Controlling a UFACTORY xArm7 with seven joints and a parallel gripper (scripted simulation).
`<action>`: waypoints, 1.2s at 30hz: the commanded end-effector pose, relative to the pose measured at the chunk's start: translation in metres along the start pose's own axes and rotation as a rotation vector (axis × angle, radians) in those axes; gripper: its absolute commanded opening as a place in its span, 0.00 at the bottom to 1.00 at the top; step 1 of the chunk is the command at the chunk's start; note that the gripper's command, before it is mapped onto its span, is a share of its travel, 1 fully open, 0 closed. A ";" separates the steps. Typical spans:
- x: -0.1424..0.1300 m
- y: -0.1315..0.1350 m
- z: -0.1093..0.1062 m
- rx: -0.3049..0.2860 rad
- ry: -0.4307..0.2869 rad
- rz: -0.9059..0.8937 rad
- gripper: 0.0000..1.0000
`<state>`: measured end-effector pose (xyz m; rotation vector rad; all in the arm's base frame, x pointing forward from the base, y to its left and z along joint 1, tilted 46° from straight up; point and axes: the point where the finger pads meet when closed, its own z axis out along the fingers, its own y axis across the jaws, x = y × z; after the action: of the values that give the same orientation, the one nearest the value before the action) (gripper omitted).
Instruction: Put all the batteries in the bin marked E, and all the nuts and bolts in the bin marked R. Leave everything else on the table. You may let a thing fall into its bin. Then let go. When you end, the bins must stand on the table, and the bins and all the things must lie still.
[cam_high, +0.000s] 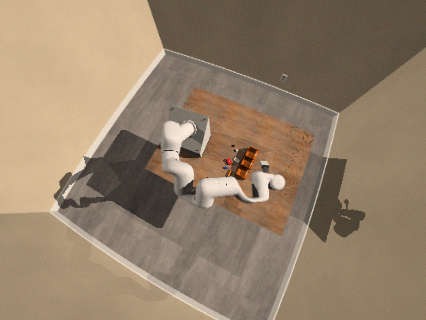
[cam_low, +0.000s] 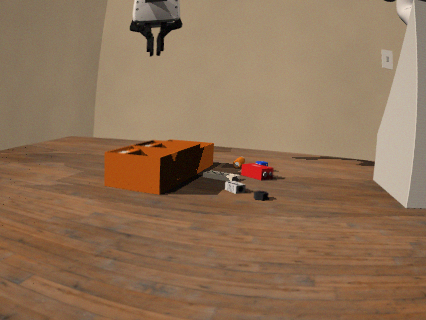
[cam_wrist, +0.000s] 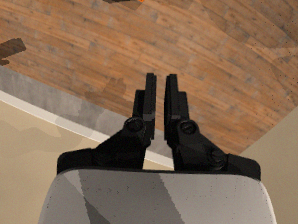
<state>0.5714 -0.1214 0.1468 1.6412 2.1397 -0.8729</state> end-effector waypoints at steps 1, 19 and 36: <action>0.015 -0.002 -0.002 -0.019 -0.022 0.154 0.07; 0.077 -0.025 0.007 -0.042 -0.045 0.629 0.07; 0.128 -0.054 0.018 -0.082 -0.055 1.075 0.07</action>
<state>0.4933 -0.0547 0.0827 2.2158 1.0729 -0.5193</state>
